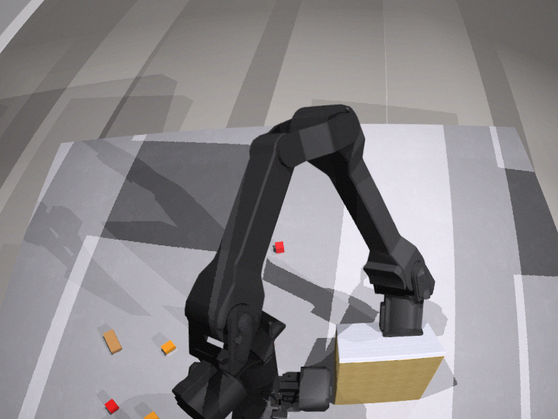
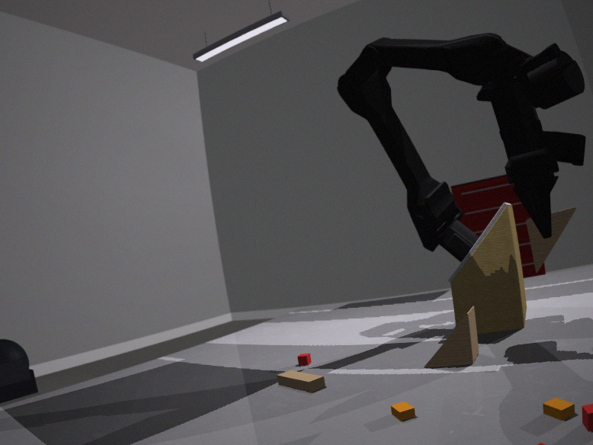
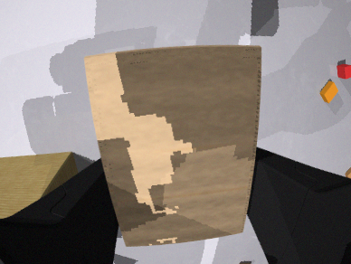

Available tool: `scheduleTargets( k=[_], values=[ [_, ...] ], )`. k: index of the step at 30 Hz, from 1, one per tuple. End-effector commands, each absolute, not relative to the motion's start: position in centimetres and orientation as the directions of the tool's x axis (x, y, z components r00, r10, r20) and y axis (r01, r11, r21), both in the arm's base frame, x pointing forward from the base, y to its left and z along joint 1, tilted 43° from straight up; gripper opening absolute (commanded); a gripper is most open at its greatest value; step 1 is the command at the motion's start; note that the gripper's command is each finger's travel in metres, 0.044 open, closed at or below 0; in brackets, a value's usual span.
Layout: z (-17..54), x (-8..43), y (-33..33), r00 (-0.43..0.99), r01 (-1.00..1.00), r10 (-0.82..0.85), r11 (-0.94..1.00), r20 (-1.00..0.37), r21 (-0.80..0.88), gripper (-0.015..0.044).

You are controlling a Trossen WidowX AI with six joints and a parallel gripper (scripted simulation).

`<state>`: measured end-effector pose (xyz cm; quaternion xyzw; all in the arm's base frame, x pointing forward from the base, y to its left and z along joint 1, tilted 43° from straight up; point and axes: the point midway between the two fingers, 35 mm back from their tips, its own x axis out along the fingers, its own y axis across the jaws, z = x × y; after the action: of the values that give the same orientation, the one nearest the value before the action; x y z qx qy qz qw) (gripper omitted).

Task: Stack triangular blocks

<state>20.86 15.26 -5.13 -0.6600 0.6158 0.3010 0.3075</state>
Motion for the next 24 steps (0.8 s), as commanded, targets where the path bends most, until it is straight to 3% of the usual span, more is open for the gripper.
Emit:
scheduleTargets(
  k=[1,24],
  values=[
    [-3.4,21.7,14.2,0.064,-0.998,-0.629,-0.058,-0.775,-0.035,0.0],
    [5.2,24.2,7.0,0.063,-0.998,-0.643,-0.051,-0.763,-0.039,0.0]
  ],
)
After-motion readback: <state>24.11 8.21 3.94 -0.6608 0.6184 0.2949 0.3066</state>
